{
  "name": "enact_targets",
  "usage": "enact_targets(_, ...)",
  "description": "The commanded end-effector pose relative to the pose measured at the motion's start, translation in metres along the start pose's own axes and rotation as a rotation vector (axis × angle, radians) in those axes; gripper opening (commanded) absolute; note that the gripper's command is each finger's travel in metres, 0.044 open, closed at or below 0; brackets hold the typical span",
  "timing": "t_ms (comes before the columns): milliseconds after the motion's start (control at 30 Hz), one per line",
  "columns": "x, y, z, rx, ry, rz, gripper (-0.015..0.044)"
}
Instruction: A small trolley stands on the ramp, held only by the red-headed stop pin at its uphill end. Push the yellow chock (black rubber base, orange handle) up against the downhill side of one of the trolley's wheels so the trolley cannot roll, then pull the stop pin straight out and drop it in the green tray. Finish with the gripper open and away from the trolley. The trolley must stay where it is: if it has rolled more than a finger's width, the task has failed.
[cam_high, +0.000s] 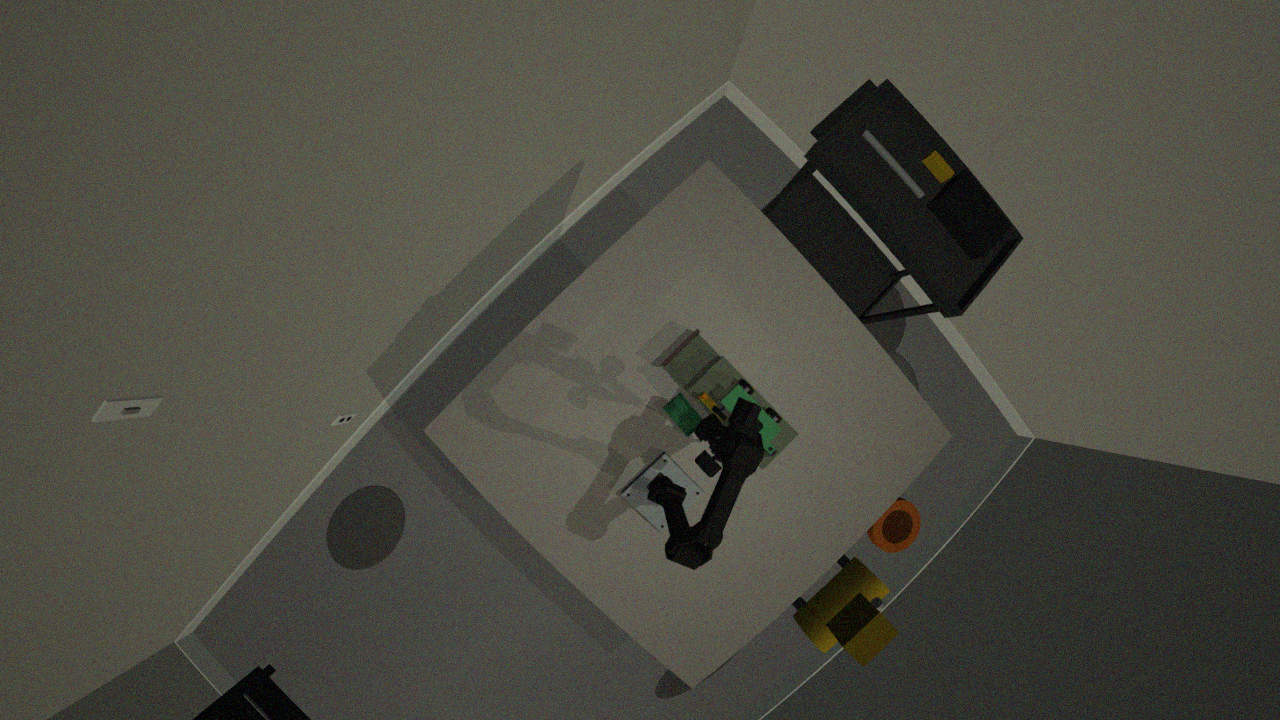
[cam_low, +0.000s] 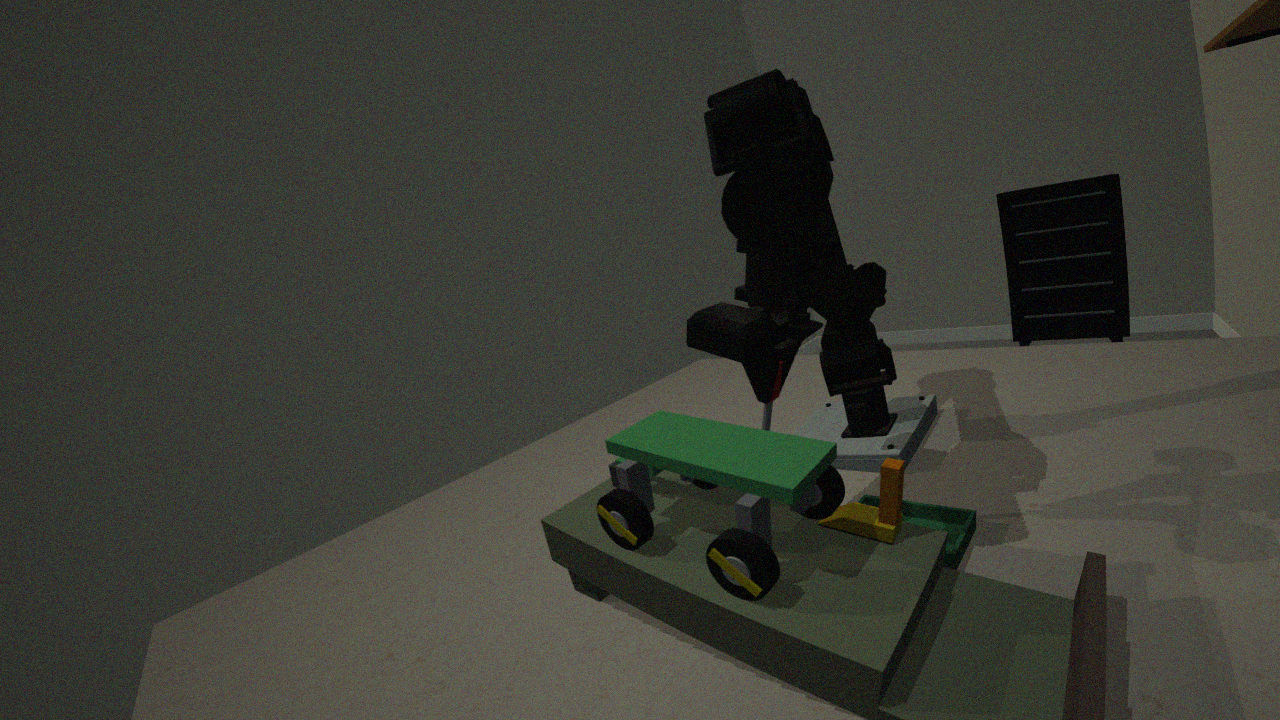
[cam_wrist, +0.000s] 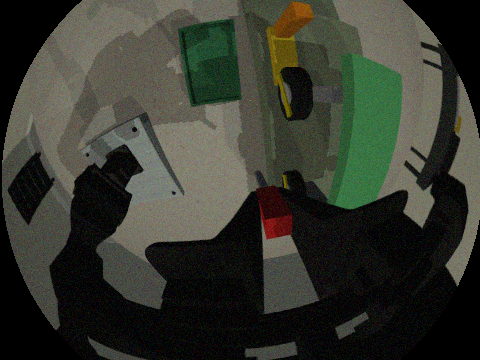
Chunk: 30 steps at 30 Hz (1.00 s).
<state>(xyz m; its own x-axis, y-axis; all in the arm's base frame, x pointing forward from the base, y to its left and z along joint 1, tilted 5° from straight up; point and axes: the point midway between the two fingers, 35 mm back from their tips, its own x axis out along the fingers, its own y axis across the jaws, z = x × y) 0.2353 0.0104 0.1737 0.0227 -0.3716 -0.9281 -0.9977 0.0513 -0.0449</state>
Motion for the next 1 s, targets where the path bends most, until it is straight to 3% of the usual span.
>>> enact_targets(0, -0.002, 0.001, 0.015, 0.002, -0.003, 0.002, 0.0000)
enact_targets(733, -0.014, 0.005, 0.108, 0.002, -0.011, 0.003, 0.0000)
enact_targets(967, -0.014, 0.005, 0.111, -0.039, -0.019, 0.001, 0.0000)
